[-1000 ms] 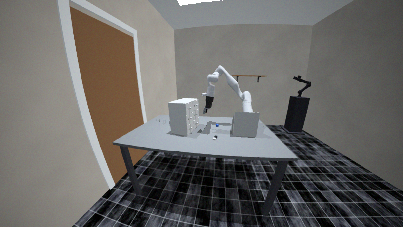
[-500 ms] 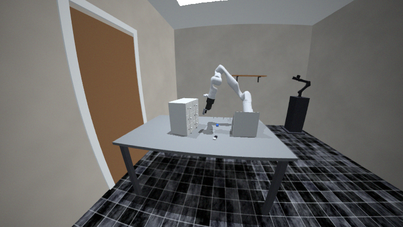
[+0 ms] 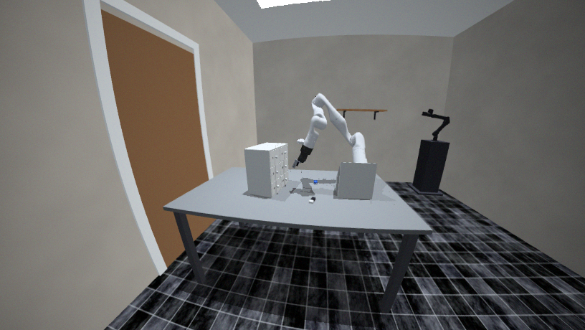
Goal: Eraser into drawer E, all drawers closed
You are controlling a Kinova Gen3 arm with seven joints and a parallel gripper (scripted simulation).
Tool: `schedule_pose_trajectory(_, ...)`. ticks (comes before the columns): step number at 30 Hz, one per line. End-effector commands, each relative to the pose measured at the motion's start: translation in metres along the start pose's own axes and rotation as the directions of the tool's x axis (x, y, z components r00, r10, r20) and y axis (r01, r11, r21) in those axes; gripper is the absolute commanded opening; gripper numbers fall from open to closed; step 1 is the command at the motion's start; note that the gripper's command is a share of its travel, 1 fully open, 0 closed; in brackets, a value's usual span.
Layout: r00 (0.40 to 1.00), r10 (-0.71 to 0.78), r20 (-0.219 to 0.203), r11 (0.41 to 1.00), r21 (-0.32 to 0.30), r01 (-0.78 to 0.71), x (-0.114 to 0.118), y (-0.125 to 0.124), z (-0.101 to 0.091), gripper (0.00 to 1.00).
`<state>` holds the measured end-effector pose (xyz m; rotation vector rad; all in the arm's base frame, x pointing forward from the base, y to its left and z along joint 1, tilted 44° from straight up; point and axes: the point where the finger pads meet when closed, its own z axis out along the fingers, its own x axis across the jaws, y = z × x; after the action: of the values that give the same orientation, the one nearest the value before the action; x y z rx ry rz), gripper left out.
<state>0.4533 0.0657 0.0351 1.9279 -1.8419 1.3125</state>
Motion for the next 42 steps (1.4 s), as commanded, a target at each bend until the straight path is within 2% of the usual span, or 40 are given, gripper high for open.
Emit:
schedule_pose_trajectory(1, 1.000, -0.017, -0.003, 1.000, 0.023, 0.017, -0.001, 0.005, 0.003, 1.00)
schedule_pose_trajectory(26, 1.000, -0.017, -0.003, 0.965, 0.263, 0.017, -0.001, 0.000, 0.031, 1.00)
schedule_pose_trajectory(28, 1.000, -0.017, -0.003, 0.965, 0.263, 0.017, -0.001, 0.000, 0.031, 1.00)
schedule_pose_trajectory(42, 1.000, -0.017, -0.004, 0.919, 0.394, 0.017, -0.001, -0.003, 0.047, 1.00)
